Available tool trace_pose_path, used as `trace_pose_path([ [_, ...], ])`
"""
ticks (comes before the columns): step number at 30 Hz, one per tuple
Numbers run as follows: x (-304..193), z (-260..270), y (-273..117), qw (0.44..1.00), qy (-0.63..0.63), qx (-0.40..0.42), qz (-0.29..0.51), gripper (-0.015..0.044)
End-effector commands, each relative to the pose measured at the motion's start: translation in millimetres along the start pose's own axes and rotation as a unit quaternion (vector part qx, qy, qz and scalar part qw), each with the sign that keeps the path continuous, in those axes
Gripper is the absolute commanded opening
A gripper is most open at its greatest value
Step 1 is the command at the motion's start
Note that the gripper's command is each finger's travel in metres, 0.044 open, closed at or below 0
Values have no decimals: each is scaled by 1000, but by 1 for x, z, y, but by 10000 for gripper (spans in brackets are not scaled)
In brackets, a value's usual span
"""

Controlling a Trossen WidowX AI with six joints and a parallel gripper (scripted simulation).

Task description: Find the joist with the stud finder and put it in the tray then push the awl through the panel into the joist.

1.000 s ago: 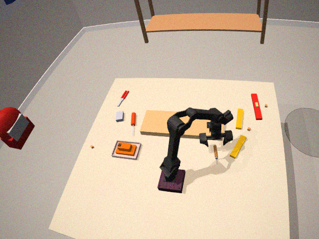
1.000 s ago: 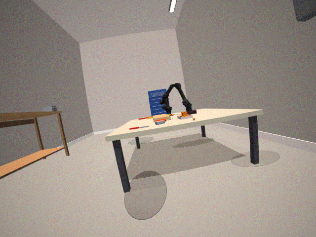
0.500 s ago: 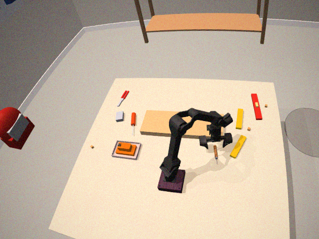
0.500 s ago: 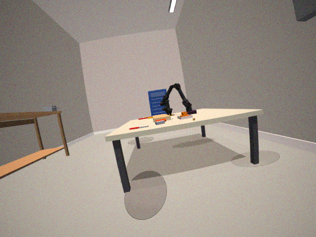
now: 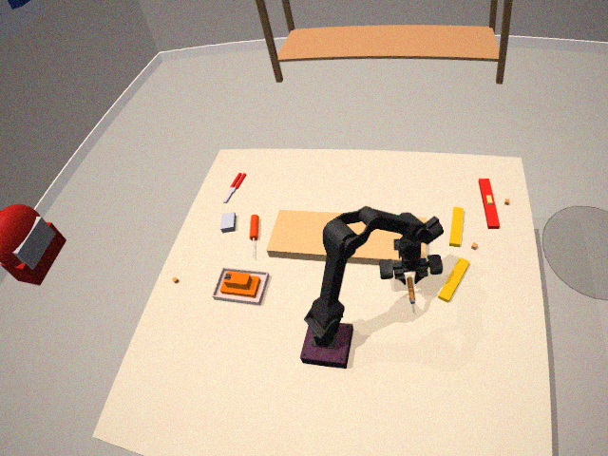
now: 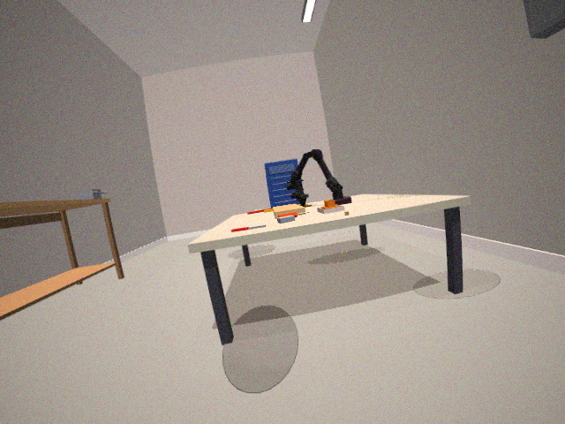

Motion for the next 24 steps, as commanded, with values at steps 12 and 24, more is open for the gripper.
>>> trace_pose_path([
  [12, 1, -3, -20, 1000, 1, 0, -1, 0],
  [24, -4, -4, -99, 1000, 1, 0, -1, 0],
])
Point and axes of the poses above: the point midway between the two fingers, 35 mm back from their tips, its own y axis out along the fingers, its own z axis across the jaws, x = y × z, the point moved 7 cm from there along -y, back along the fingers, and after that the axes turned 10 degrees about y, right-handed, at the moved point
